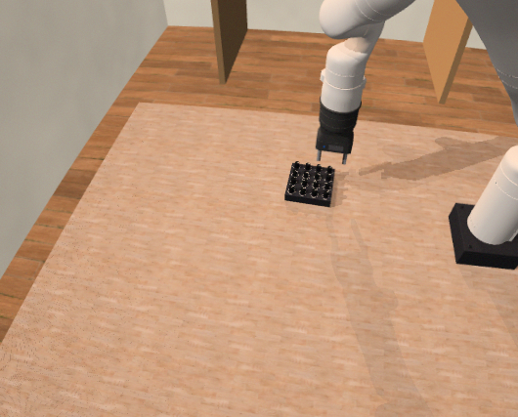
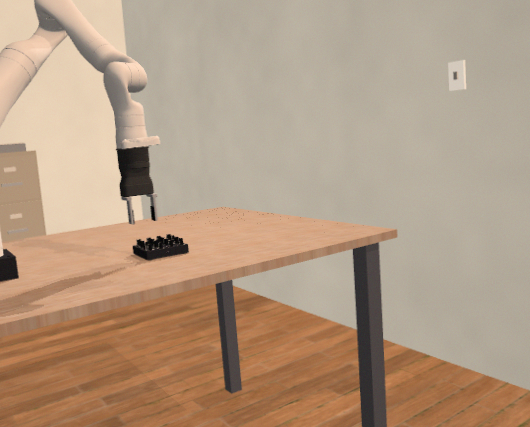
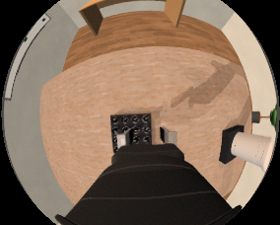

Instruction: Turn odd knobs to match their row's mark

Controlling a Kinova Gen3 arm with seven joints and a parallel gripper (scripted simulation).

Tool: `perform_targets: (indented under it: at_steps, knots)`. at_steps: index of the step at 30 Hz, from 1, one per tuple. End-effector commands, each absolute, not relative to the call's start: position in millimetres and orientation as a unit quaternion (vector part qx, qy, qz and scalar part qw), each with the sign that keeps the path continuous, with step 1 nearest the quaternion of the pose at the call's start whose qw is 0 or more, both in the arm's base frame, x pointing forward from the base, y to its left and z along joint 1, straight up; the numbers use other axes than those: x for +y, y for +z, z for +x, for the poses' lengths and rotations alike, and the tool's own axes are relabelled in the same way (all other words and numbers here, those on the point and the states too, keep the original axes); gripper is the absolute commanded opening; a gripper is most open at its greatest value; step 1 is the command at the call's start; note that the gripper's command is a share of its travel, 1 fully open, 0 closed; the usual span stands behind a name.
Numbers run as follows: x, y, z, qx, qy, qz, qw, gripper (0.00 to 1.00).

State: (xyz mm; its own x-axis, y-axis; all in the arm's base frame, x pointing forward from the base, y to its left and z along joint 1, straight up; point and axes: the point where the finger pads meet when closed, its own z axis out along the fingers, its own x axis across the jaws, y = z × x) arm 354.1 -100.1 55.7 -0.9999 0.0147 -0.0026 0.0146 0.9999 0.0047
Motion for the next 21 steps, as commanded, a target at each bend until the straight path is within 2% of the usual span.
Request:
perform_targets:
  at_steps: [1, 2, 3, 21]
  knots:
    - [-99.7, 56.0, 354.8, 1.0, 0.002, 0.007, 0.002, 1.0]
    - [-99.7, 56.0, 354.8, 1.0, 0.002, 0.007, 0.002, 1.0]
    - [-99.7, 56.0, 354.8, 1.0, 0.002, 0.007, 0.002, 0.46]
    - [-99.7, 56.0, 354.8, 1.0, 0.002, 0.007, 0.002, 0.46]
